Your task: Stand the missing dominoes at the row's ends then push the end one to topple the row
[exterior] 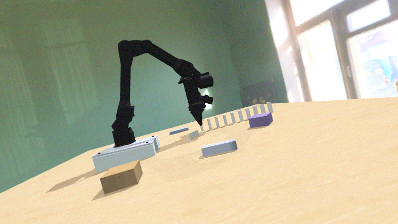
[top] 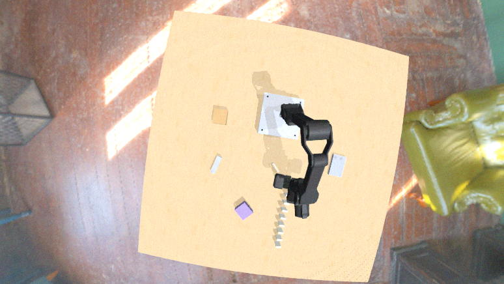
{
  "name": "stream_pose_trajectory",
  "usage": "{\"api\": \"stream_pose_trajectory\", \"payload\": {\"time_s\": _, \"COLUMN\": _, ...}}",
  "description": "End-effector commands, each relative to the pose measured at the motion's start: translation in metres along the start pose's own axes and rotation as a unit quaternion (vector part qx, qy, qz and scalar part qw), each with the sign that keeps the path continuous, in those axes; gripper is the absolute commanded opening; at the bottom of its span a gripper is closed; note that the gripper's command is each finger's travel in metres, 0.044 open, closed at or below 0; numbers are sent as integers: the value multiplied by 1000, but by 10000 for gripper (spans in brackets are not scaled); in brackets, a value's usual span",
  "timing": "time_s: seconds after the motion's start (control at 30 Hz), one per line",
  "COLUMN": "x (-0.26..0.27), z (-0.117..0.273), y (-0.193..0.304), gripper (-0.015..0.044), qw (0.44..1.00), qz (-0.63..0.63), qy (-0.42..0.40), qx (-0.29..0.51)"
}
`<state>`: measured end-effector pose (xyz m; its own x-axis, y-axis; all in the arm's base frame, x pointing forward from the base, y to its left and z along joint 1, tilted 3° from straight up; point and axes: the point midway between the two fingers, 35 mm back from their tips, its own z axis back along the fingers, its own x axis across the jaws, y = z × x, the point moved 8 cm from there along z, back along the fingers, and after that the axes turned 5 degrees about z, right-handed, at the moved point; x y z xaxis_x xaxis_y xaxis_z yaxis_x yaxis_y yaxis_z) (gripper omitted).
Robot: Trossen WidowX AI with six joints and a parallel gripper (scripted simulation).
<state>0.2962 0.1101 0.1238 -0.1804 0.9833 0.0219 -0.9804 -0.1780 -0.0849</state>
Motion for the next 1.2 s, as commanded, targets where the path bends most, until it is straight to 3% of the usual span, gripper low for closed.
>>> {"api": "stream_pose_trajectory", "payload": {"time_s": 0.0, "x": 0, "z": -2, "y": 0, "gripper": 107, "qw": 1000, "qz": 0, "qy": -2, "qx": 1}}
{"api": "stream_pose_trajectory", "payload": {"time_s": 0.07, "x": 0, "z": -2, "y": 0, "gripper": 107, "qw": 1000, "qz": 0, "qy": -2, "qx": 1}}
{"api": "stream_pose_trajectory", "payload": {"time_s": 0.5, "x": 0, "z": -2, "y": 0, "gripper": 440, "qw": 1000, "qz": 0, "qy": -2, "qx": 1}}
{"api": "stream_pose_trajectory", "payload": {"time_s": 0.63, "x": 1, "z": 9, "y": -2, "gripper": 440, "qw": 1000, "qz": 0, "qy": -1, "qx": 1}}
{"api": "stream_pose_trajectory", "payload": {"time_s": 0.9, "x": 0, "z": 125, "y": -1, "gripper": 440, "qw": 1000, "qz": 0, "qy": 0, "qx": 0}}
{"api": "stream_pose_trajectory", "payload": {"time_s": 1.17, "x": -9, "z": 120, "y": 2, "gripper": 440, "qw": 999, "qz": 51, "qy": 0, "qx": 1}}
